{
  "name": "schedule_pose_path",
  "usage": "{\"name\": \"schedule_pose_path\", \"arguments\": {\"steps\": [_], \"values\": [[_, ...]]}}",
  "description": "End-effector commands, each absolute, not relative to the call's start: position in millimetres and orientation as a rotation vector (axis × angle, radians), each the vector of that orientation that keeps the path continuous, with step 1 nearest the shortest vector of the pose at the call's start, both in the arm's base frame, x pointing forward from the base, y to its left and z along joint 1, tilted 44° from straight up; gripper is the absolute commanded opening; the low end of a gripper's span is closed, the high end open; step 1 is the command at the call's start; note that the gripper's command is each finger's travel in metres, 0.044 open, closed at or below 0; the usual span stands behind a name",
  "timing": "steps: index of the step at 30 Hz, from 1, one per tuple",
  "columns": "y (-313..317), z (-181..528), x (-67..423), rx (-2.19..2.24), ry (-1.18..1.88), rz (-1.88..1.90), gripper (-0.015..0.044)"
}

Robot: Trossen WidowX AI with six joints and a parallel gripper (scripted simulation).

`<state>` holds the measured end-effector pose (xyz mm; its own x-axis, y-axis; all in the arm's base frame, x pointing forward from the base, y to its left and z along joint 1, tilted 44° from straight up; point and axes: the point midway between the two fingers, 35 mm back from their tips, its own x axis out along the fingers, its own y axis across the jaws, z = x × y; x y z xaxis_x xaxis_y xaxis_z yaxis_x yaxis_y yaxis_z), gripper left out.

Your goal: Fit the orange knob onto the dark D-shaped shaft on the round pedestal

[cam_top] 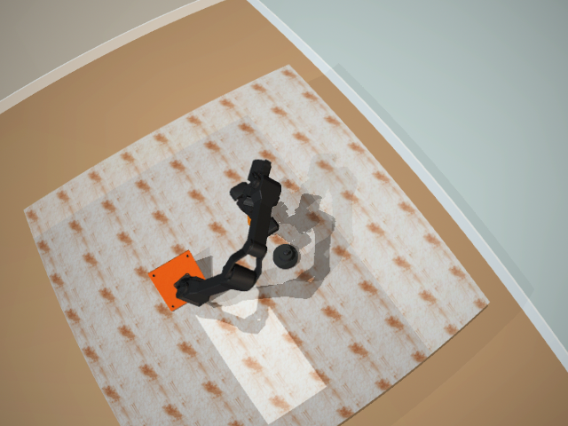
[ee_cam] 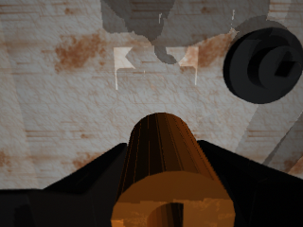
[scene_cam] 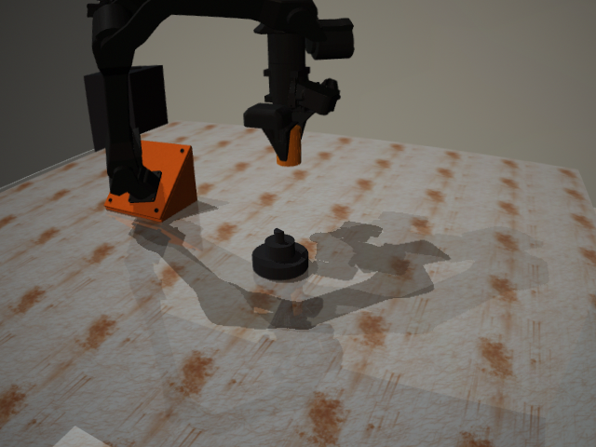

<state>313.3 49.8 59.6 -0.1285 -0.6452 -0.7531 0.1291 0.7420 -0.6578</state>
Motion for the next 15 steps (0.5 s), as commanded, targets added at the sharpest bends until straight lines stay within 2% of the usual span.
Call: {"name": "schedule_pose_path", "arguments": {"steps": [1, 15], "values": [[38.5, 68.2, 319.2, -0.421, 1.555, -0.698, 0.0], [-0.1, 86.4, 328.7, -0.422, 1.55, -0.706, 0.0]]}}
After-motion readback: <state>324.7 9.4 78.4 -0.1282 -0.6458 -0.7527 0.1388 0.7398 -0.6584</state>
